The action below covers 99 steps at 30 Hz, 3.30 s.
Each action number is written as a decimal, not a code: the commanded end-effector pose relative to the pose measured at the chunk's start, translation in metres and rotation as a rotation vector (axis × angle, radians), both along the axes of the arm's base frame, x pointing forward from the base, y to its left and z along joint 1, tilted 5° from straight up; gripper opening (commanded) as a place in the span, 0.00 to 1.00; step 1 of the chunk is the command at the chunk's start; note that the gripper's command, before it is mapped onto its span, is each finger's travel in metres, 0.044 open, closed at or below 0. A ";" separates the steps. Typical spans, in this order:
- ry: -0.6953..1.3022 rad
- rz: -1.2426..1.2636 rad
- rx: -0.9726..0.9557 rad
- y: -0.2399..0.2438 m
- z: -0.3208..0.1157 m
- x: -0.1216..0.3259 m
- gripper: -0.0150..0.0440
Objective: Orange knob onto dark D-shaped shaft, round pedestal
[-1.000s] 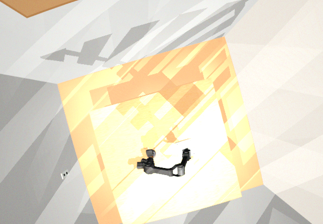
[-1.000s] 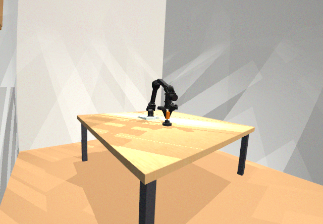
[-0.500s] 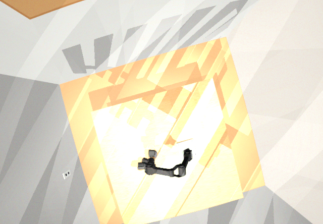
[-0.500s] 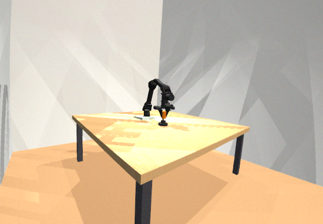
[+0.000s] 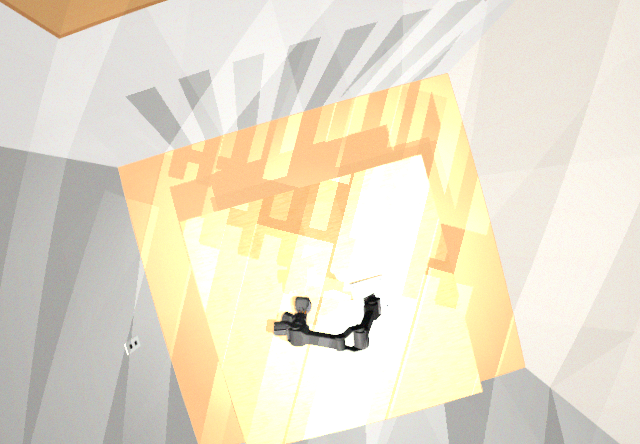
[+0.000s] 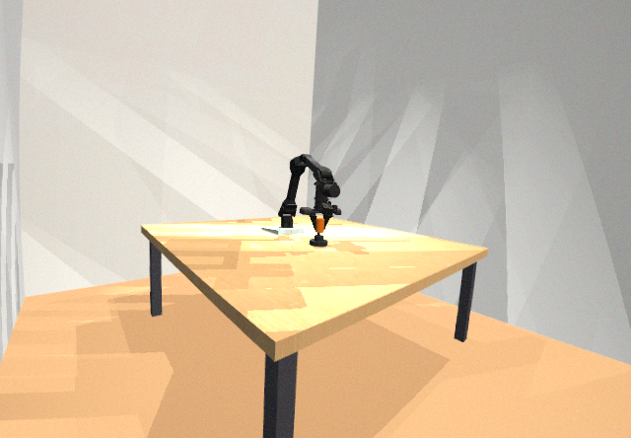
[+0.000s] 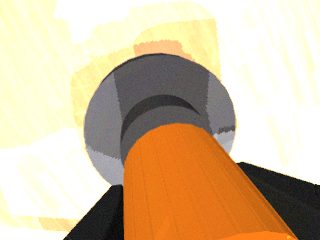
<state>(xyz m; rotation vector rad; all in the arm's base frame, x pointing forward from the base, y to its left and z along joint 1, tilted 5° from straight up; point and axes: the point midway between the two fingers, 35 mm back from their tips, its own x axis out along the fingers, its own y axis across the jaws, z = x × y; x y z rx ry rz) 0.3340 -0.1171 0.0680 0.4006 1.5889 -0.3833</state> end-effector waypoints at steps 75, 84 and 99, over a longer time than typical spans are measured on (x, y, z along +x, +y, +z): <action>0.005 -0.423 -0.024 -0.002 0.005 0.004 0.25; 0.005 -0.423 -0.024 -0.001 0.000 0.003 0.25; 0.005 -0.423 -0.024 0.000 -0.001 -0.002 0.25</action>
